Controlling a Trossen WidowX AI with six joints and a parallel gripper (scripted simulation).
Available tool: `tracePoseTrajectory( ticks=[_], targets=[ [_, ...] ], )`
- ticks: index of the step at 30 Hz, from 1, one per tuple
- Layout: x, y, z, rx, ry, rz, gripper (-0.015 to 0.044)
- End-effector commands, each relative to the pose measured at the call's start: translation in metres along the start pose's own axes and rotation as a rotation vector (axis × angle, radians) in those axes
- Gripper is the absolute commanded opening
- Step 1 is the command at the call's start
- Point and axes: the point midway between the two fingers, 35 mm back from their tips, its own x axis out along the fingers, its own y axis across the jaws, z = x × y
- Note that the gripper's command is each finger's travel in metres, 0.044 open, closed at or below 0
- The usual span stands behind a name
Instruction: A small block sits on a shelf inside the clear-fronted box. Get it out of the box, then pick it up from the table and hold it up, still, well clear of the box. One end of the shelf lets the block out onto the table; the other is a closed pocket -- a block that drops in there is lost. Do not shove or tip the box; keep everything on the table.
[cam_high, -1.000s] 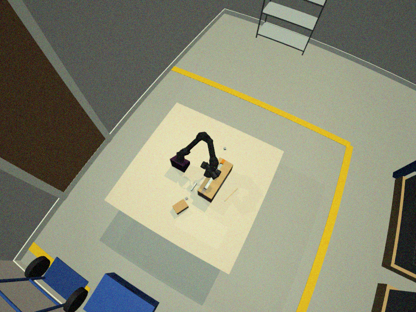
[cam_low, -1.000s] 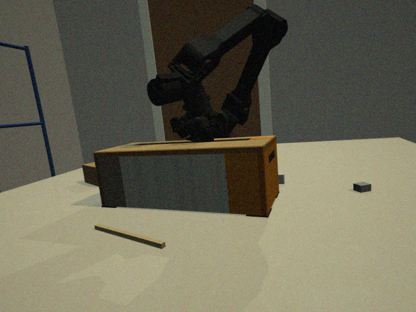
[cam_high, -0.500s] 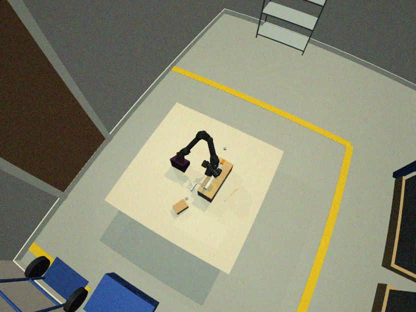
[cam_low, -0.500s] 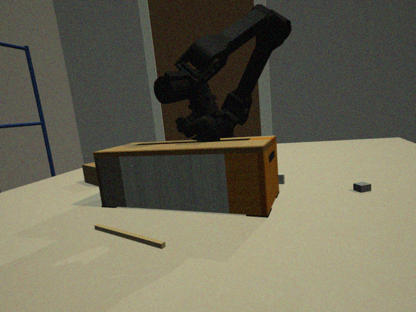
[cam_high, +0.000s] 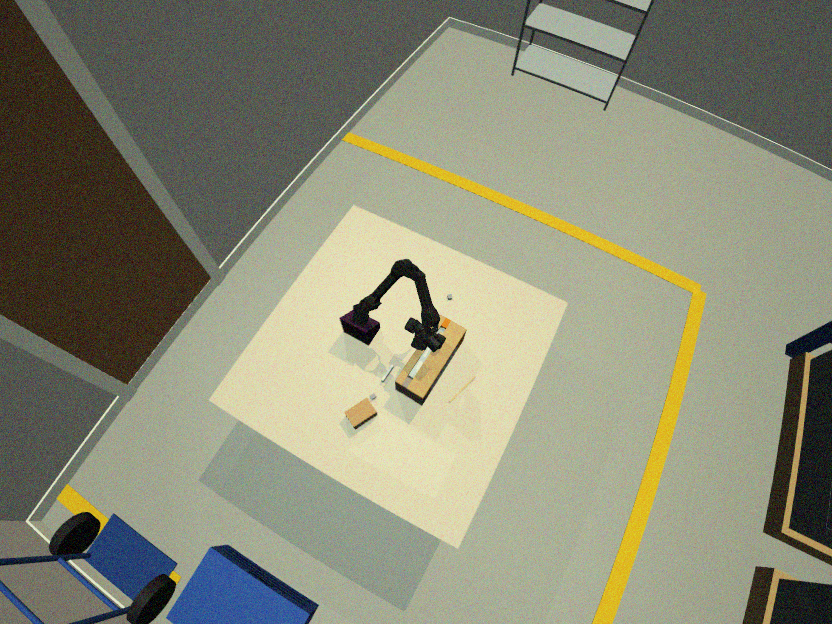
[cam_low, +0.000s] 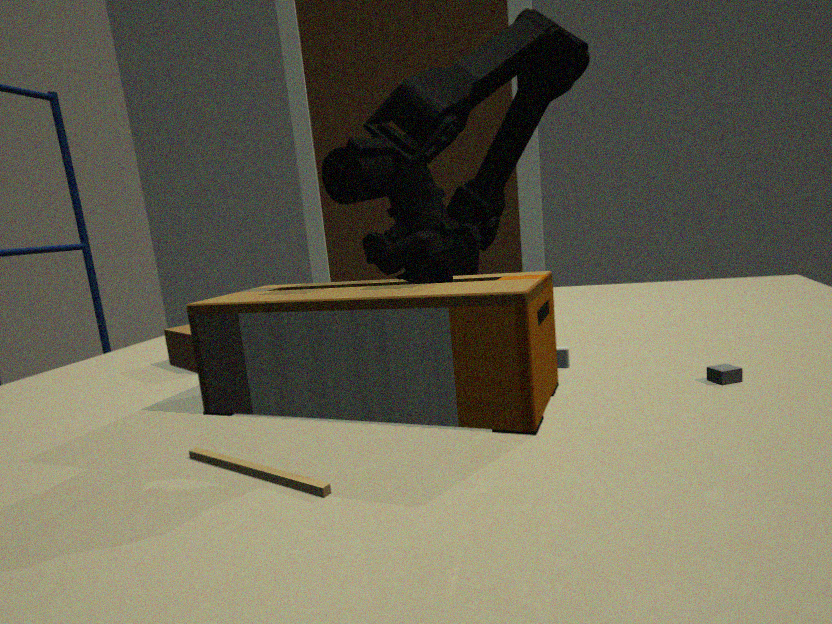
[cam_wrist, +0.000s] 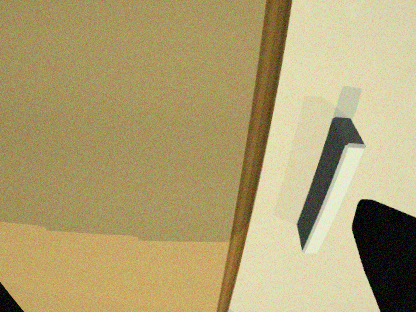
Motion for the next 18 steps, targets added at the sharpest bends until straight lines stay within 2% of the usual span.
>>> tracePoseTrajectory(
  ticks=[1, 18],
  targets=[
    [0.002, 0.0, -0.006, -0.006, 0.004, 0.002, 0.04],
    [0.007, 0.0, -0.022, -0.006, 0.004, 0.002, 0.04]
  ],
)
